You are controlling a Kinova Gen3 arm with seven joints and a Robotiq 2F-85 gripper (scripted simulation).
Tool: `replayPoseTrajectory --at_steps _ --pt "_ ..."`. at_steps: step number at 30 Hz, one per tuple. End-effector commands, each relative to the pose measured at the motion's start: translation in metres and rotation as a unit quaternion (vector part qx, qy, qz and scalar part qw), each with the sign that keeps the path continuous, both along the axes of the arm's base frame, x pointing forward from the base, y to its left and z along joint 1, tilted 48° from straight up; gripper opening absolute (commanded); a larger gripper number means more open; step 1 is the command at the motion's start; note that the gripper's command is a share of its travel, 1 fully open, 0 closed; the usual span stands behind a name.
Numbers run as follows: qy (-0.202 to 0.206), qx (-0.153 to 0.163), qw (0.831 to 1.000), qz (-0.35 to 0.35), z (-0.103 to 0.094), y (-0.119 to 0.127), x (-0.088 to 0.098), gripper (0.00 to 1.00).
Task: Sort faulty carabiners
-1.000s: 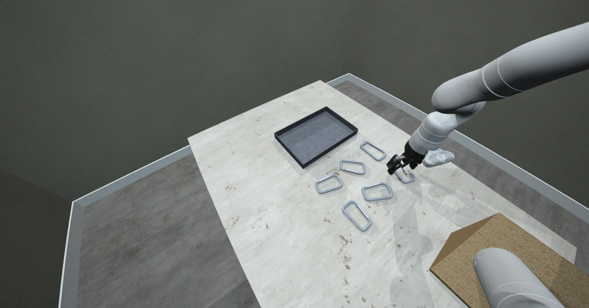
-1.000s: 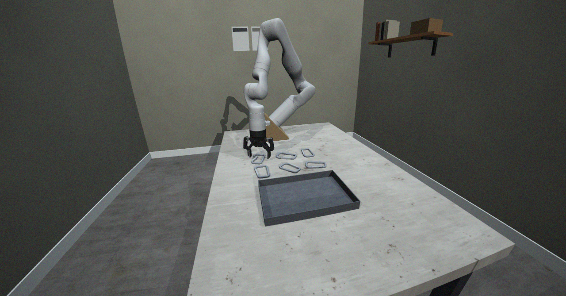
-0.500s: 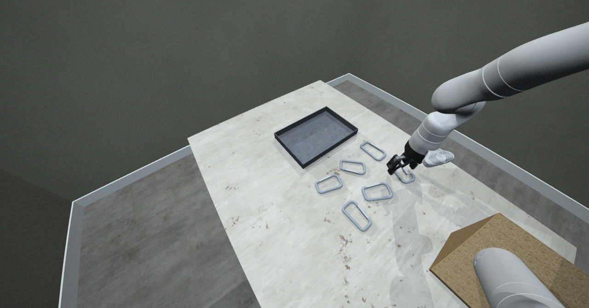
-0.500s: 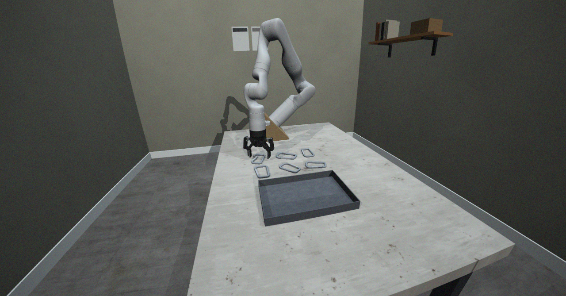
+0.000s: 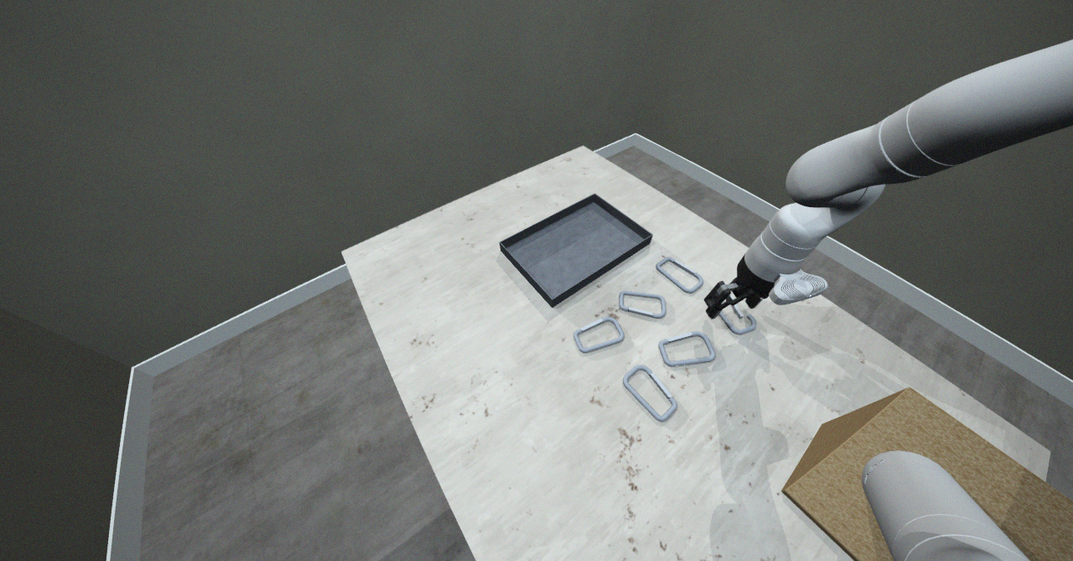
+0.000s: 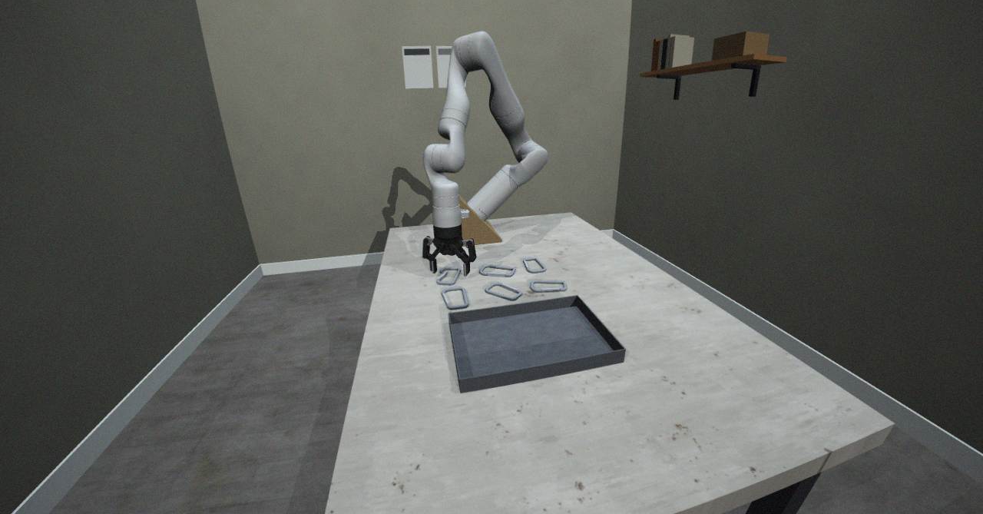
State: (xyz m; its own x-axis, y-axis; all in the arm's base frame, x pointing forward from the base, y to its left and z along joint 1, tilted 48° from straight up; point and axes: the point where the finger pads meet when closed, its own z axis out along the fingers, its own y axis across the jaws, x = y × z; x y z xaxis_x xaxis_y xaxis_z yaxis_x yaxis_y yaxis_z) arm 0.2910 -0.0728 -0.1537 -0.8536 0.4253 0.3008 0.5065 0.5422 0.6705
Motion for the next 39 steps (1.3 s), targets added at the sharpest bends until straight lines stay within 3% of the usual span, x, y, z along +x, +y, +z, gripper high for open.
replayPoseTrajectory --at_steps 1,6,7,12,39 --pt "0.000 -0.001 1.000 0.000 0.000 -0.001 0.000 1.00" --pt "0.000 -0.001 1.000 0.000 0.000 -0.001 0.000 1.00" --pt "0.000 -0.001 1.000 0.000 0.047 -0.052 -0.011 1.00" --pt "0.000 -0.001 1.000 0.000 0.054 -0.060 -0.012 1.00" --pt "0.001 0.004 1.000 0.003 0.053 -0.054 -0.013 1.00"
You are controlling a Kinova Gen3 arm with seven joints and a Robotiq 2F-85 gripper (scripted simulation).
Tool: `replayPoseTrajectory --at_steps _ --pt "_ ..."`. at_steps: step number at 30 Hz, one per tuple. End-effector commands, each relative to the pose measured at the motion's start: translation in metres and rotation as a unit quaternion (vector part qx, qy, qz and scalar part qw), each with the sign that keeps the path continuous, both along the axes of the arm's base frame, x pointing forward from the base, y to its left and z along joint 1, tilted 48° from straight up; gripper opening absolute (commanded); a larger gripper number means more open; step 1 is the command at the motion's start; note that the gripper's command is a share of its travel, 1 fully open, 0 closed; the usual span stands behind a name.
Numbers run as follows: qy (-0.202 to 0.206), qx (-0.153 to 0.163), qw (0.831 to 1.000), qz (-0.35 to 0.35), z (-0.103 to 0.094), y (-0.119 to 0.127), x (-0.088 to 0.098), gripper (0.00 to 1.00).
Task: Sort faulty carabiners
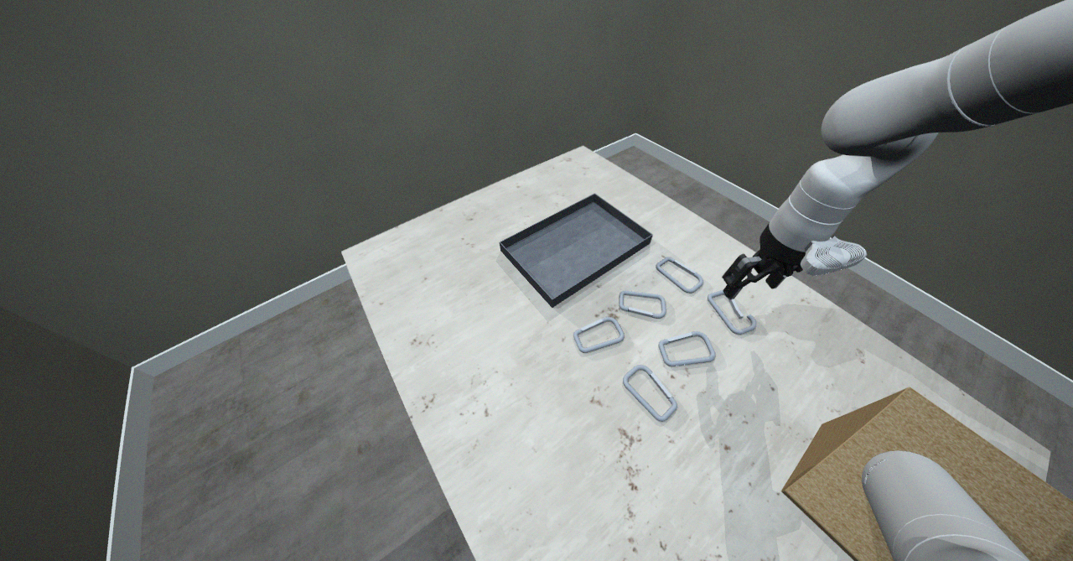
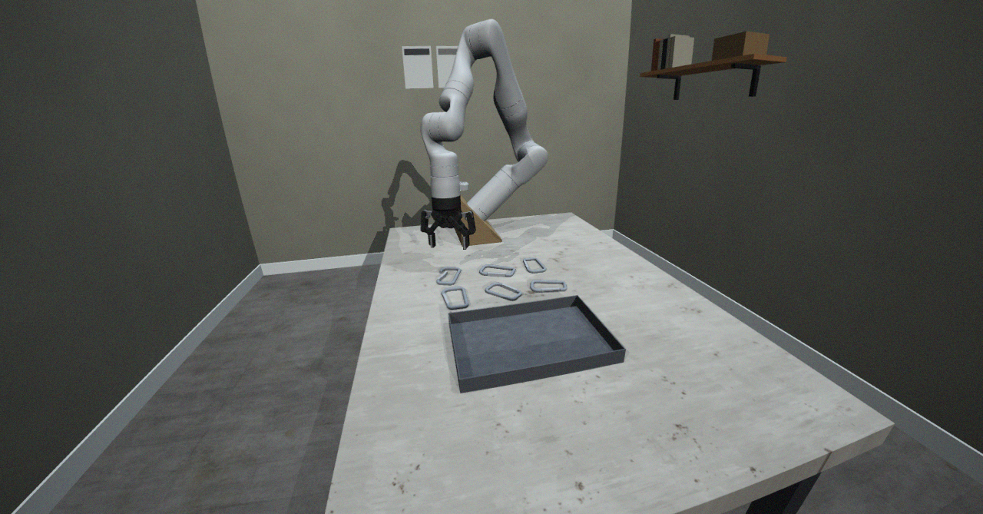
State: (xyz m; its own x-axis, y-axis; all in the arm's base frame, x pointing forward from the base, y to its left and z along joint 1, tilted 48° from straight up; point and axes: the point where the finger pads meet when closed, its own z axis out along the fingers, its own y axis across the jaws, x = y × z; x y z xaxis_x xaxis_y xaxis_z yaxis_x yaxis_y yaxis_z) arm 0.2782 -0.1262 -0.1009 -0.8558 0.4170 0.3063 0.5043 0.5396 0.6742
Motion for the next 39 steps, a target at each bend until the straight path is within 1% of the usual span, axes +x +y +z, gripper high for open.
replayPoseTrajectory --at_steps 1,2,18,19,35,36,39 --pt "0.000 -0.001 1.000 0.000 0.000 -0.001 0.000 1.00" --pt "-0.045 -0.007 0.998 0.040 0.028 0.021 0.018 1.00" --pt "-0.045 -0.007 0.998 0.040 0.028 0.021 0.018 1.00" --pt "-0.090 -0.013 0.993 0.080 0.056 0.045 0.031 1.00" --pt "-0.090 -0.013 0.993 0.080 0.056 0.045 0.031 1.00" --pt "-0.135 -0.018 0.983 0.120 0.085 0.070 0.039 1.00" --pt "-0.135 -0.018 0.983 0.120 0.085 0.070 0.039 1.00"
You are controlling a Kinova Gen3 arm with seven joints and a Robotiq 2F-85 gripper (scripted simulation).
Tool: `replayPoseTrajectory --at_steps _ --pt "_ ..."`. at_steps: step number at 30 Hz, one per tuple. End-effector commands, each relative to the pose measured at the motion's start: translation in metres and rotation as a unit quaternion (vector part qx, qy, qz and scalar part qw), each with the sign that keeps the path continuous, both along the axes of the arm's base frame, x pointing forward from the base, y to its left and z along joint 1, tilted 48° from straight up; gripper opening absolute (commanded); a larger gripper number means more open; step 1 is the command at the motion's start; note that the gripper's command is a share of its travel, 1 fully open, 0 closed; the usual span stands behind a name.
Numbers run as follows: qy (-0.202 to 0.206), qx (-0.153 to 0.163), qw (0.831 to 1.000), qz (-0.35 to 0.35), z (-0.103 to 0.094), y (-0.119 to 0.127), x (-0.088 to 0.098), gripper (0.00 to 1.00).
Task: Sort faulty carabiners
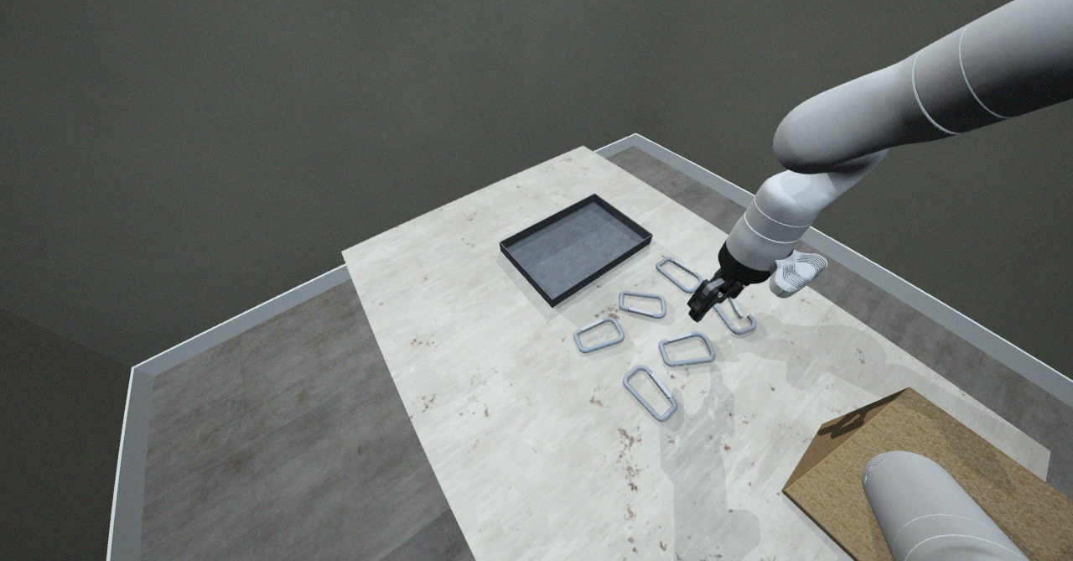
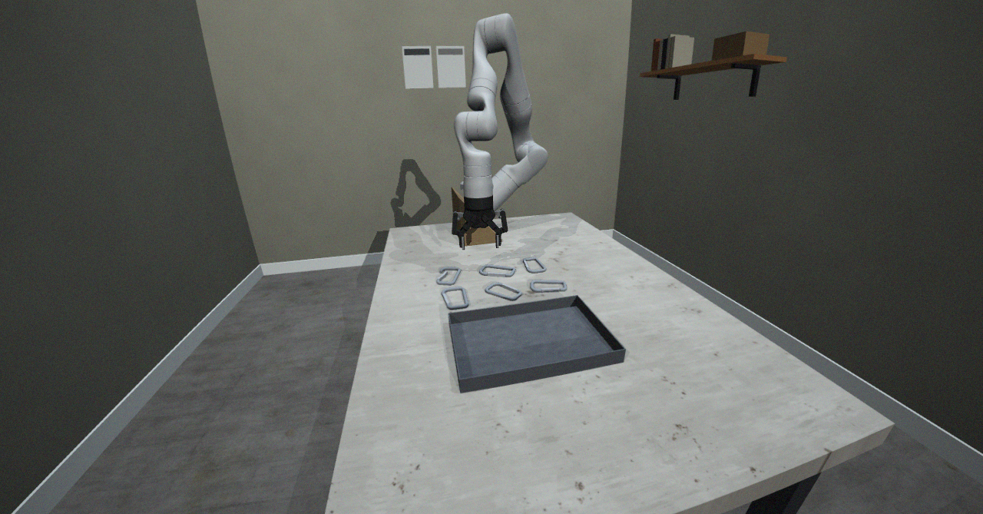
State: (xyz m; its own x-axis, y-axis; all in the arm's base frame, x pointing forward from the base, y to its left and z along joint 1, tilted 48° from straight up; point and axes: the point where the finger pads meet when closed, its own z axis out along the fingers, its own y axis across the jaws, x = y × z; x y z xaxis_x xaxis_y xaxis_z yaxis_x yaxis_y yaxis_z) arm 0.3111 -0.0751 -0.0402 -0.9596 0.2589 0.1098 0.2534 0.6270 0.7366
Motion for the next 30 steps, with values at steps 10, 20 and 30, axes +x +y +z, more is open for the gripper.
replayPoseTrajectory --at_steps 10,20,30 --pt "-0.033 -0.005 0.999 0.031 0.024 0.019 0.006 1.00" --pt "-0.033 -0.004 0.999 0.031 0.055 -0.016 0.021 1.00" --pt "-0.033 -0.004 0.999 0.031 0.055 -0.016 0.021 1.00"
